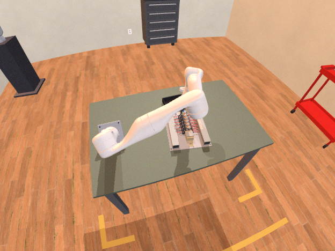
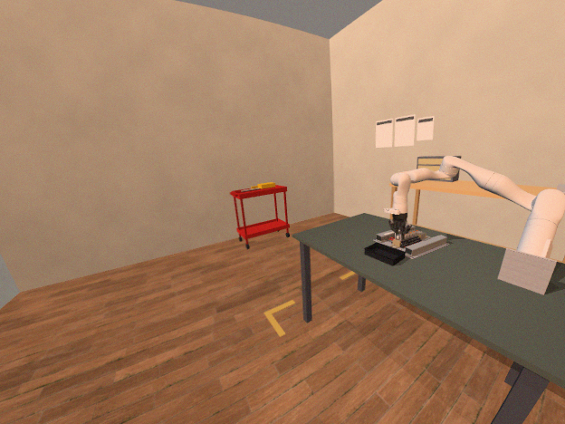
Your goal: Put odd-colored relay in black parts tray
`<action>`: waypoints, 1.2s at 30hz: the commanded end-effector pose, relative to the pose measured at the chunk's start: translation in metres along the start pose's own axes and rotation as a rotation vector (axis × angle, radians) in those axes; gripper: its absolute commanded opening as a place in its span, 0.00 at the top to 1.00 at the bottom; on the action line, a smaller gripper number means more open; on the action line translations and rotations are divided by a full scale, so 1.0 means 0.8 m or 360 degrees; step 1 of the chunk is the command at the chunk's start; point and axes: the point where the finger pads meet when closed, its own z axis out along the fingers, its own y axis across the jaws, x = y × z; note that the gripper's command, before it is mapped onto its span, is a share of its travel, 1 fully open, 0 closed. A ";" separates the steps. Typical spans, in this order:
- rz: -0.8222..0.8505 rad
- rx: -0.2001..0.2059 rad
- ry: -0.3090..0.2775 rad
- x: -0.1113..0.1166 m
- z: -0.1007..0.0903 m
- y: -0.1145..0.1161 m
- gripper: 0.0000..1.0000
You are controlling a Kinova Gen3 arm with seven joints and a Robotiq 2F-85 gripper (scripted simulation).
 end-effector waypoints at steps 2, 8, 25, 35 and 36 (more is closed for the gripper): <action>0.0000 -0.0023 0.0002 0.000 -0.002 0.000 1.00; 0.0000 -0.0032 0.0002 0.001 -0.002 0.000 1.00; 0.0000 -0.0074 0.0002 0.001 -0.002 -0.001 1.00; 0.0000 -0.0102 0.0002 0.000 -0.002 -0.002 1.00; 0.0000 -0.0107 0.0002 0.000 -0.002 -0.002 1.00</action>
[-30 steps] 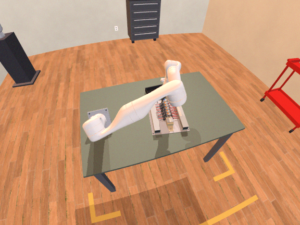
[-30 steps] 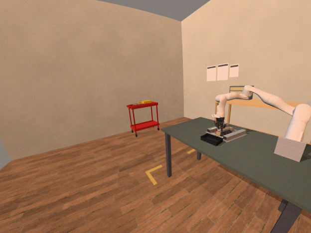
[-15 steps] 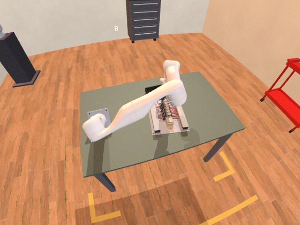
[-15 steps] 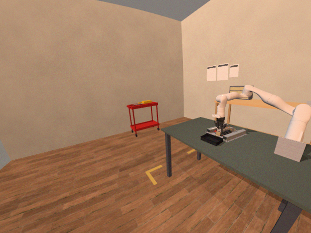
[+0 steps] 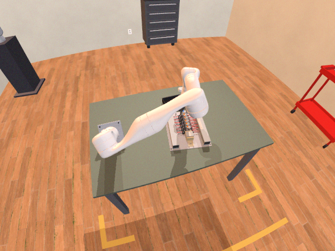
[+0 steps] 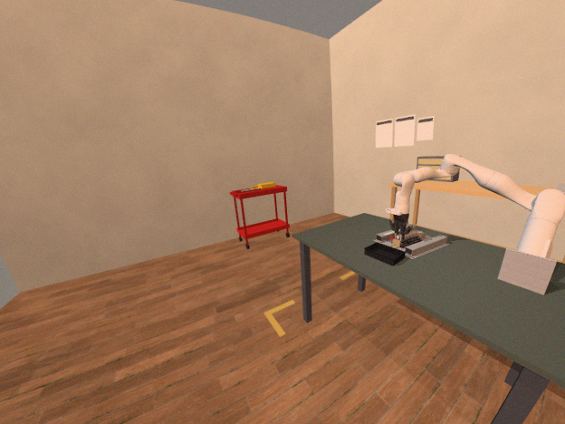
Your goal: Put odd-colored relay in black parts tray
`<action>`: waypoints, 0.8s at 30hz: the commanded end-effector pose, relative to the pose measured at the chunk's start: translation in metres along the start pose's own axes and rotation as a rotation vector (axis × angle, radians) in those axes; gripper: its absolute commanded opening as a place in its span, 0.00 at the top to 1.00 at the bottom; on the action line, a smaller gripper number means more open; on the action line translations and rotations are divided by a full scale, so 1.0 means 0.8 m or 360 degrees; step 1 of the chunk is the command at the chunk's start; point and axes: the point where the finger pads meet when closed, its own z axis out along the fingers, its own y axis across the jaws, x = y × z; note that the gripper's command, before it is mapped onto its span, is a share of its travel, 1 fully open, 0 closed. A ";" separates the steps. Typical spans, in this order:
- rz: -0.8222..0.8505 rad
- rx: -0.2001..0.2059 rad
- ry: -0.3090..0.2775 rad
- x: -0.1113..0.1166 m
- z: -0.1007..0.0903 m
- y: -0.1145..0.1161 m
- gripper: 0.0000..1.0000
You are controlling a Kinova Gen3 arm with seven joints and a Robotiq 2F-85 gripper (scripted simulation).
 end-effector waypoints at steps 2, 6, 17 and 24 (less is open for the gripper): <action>0.0000 -0.0022 0.0002 0.000 -0.002 0.000 1.00; 0.0000 -0.0024 0.0002 0.000 -0.002 0.000 1.00; 0.0000 -0.0057 0.0002 0.000 -0.002 -0.001 1.00; 0.0000 -0.0067 0.0002 0.000 -0.002 -0.001 1.00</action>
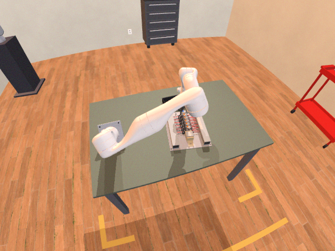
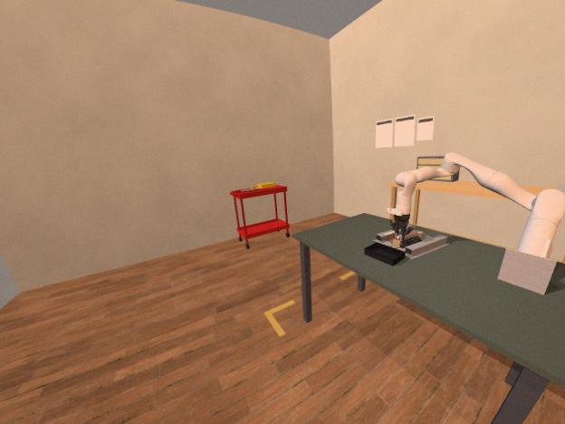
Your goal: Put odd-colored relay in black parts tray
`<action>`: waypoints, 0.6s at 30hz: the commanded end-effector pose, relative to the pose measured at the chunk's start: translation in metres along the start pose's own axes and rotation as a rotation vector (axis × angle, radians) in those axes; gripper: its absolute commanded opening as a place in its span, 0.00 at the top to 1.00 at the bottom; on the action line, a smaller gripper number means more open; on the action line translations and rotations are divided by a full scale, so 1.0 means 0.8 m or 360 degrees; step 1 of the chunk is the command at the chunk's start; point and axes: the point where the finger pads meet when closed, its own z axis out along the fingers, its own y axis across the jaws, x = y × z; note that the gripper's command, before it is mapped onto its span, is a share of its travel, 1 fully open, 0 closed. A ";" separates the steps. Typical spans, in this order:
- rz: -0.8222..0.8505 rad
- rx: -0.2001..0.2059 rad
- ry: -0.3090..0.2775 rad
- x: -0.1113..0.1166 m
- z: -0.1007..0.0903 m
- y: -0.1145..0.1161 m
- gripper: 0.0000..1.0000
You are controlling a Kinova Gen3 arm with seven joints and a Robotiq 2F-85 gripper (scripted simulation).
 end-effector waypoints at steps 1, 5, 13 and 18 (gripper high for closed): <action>0.0000 -0.0007 0.0002 0.000 -0.002 0.001 1.00; 0.0000 -0.0013 0.0002 0.000 -0.002 0.000 1.00; 0.0000 -0.0045 0.0002 0.000 -0.002 0.000 1.00; 0.0000 -0.0049 0.0002 0.000 -0.002 0.000 1.00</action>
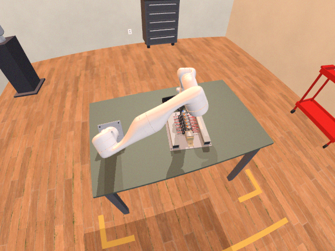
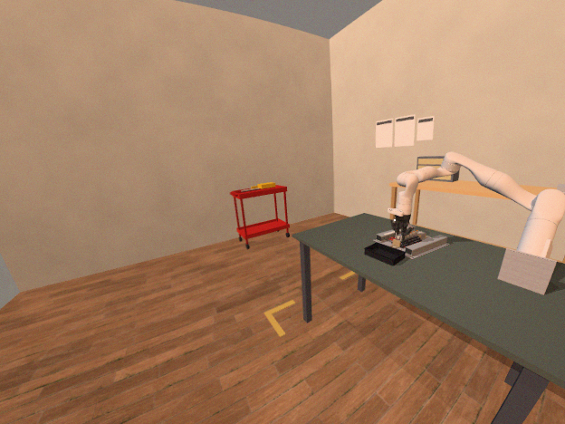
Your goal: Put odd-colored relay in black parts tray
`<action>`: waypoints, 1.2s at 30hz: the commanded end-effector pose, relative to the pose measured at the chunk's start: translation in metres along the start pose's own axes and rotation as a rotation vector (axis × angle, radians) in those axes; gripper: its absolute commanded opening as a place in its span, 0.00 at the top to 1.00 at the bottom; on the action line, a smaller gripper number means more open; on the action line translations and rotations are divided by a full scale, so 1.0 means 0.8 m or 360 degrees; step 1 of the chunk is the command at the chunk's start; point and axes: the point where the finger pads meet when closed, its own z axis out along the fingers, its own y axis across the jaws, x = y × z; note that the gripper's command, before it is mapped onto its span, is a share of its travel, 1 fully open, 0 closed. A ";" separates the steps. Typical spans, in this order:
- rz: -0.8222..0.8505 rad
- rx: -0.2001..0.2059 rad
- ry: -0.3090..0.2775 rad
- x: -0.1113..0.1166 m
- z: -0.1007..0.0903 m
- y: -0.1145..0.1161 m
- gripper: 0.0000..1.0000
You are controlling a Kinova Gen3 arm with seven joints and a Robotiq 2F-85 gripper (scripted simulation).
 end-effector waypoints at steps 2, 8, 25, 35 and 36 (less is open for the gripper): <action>0.0000 -0.0013 0.0002 0.000 -0.002 0.001 1.00; 0.0000 -0.0032 0.0002 0.000 -0.002 0.000 1.00; 0.0000 -0.0074 0.0002 0.000 -0.002 -0.001 1.00; 0.0000 -0.0081 0.0002 0.000 -0.002 -0.001 1.00; 0.0000 -0.0076 0.0002 0.000 -0.002 -0.001 1.00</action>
